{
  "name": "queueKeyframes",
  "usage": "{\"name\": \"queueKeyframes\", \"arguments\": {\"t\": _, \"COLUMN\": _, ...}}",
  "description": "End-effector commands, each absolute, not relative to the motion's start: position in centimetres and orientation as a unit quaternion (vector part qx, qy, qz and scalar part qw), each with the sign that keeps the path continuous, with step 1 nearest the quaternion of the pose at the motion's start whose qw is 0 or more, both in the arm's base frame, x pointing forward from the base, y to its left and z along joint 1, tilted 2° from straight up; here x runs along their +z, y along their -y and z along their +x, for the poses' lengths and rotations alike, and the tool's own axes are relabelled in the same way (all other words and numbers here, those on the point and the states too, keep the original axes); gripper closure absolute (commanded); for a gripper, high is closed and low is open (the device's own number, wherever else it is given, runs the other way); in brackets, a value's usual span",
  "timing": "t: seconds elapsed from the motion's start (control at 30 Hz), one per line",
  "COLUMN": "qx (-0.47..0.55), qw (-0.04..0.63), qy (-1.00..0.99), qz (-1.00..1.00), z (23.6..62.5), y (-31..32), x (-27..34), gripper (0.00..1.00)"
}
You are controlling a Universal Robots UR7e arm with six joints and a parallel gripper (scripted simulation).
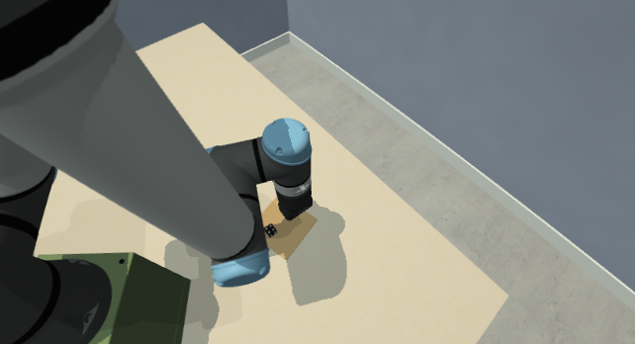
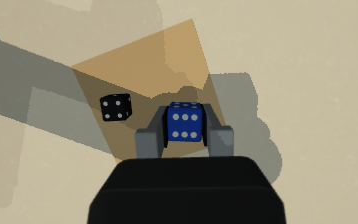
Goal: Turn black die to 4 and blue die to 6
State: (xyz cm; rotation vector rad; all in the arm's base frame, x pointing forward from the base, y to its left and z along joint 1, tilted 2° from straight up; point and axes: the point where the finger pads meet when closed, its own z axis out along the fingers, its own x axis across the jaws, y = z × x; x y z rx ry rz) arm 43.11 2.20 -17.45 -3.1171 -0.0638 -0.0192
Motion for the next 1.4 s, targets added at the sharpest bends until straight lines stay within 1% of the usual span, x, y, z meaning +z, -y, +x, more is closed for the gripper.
{"name": "queueKeyframes", "arguments": {"t": 0.0, "qx": -0.007, "qw": 0.012, "qy": 0.02, "qz": -1.0, "z": 43.2, "y": -2.2, "x": -18.9, "gripper": 0.51}}
{"name": "queueKeyframes", "arguments": {"t": 0.4, "qx": -0.007, "qw": 0.012, "qy": 0.02, "qz": -1.0, "z": 43.3, "y": -2.3, "x": -22.6, "gripper": 0.51}}
{"name": "queueKeyframes", "arguments": {"t": 1.37, "qx": -0.007, "qw": 0.012, "qy": 0.02, "qz": -1.0, "z": 43.3, "y": -2.3, "x": -22.8, "gripper": 0.51}}
